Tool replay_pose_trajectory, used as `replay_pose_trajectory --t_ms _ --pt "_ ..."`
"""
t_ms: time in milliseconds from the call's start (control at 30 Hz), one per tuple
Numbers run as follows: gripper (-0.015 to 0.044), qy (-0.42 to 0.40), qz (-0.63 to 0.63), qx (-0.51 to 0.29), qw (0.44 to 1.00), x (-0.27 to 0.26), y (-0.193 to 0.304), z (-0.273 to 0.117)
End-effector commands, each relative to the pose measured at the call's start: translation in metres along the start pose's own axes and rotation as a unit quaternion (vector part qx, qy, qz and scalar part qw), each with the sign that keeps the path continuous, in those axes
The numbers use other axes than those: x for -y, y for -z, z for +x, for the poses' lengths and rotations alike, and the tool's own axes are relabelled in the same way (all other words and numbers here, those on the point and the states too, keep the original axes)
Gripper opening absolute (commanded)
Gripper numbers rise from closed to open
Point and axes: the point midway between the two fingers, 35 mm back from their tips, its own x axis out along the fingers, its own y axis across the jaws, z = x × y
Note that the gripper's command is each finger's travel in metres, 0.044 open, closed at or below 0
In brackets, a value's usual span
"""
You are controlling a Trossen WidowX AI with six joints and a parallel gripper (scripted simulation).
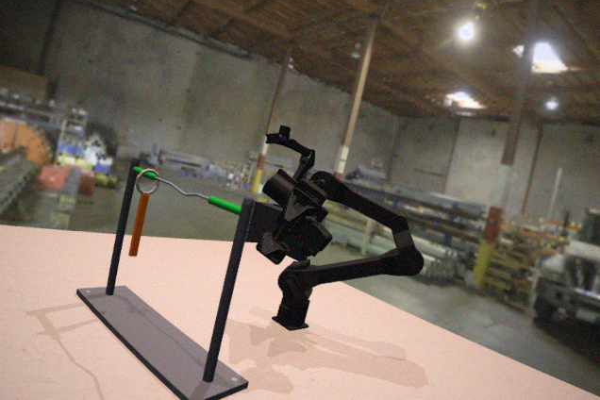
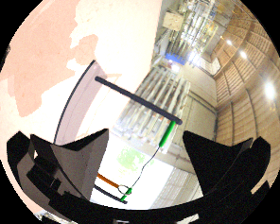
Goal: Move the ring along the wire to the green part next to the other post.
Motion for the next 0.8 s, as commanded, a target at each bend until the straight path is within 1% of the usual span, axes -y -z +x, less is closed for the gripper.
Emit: replay_pose_trajectory --t_ms 0,67,133,267,367,500,633,767 --pt "0.0374 0.0 -0.006 -0.001 1.0 -0.001 0.001 0.0" --pt "0.0321 -0.002 -0.056 -0.006 0.998 -0.007 0.011 0.002" --pt "0.0269 -0.005 -0.132 -0.013 0.991 -0.016 0.026 0.004" --pt "0.0164 -0.014 -0.281 -0.026 0.959 -0.035 0.053 0.008" --pt "0.016 -0.023 -0.388 -0.035 0.921 -0.05 0.07 0.01" --pt "0.016 -0.037 -0.522 -0.043 0.851 -0.07 0.091 0.013" --pt "0.016 -0.054 -0.644 -0.048 0.761 -0.091 0.109 0.016" --pt "0.016 -0.072 -0.751 -0.05 0.654 -0.11 0.123 0.018"
